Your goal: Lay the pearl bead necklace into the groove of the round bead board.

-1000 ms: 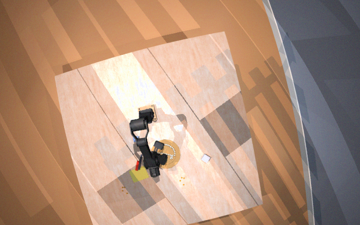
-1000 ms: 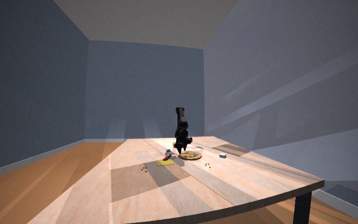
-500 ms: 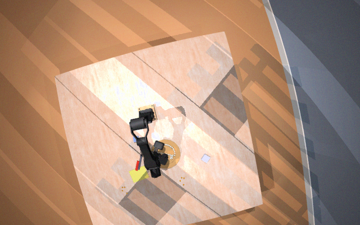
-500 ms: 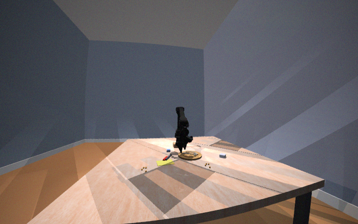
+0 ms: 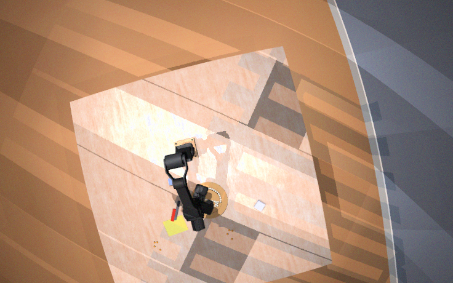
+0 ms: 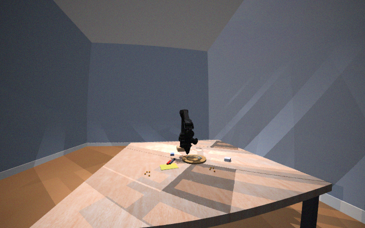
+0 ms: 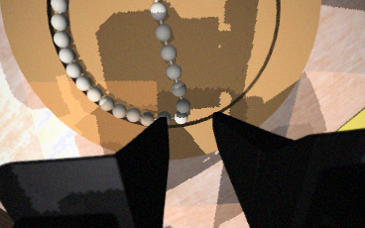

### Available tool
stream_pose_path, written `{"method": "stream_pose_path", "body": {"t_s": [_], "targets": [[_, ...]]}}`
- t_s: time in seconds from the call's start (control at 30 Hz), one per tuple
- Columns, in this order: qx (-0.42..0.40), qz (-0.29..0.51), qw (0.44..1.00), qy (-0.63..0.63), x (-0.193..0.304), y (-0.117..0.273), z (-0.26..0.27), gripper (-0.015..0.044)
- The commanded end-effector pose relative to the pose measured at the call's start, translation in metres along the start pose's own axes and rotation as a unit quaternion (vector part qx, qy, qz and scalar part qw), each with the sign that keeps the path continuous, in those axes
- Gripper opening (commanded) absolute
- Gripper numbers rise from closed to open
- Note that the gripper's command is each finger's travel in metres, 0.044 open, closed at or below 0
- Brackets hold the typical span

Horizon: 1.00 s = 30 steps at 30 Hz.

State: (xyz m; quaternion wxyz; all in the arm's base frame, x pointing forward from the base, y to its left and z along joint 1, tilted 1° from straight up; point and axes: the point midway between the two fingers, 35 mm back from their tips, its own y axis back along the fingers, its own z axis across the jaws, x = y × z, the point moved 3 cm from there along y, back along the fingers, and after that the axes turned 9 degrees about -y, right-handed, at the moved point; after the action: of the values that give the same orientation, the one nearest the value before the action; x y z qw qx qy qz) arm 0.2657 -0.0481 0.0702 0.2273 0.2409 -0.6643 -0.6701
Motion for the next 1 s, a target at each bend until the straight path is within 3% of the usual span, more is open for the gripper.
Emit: {"method": "stream_pose_path", "body": {"t_s": [0.0, 0.67, 0.83, 0.97], "targets": [[0.0, 0.0, 1.0, 0.0, 0.0, -0.004, 0.0, 0.012], [-0.003, 0.003, 1.0, 0.003, 0.001, -0.03, 0.001, 0.012], [-0.002, 0.002, 1.0, 0.001, 0.0, -0.028, 0.001, 0.0], [-0.002, 0.002, 1.0, 0.001, 0.0, -0.028, 0.001, 0.0]]}}
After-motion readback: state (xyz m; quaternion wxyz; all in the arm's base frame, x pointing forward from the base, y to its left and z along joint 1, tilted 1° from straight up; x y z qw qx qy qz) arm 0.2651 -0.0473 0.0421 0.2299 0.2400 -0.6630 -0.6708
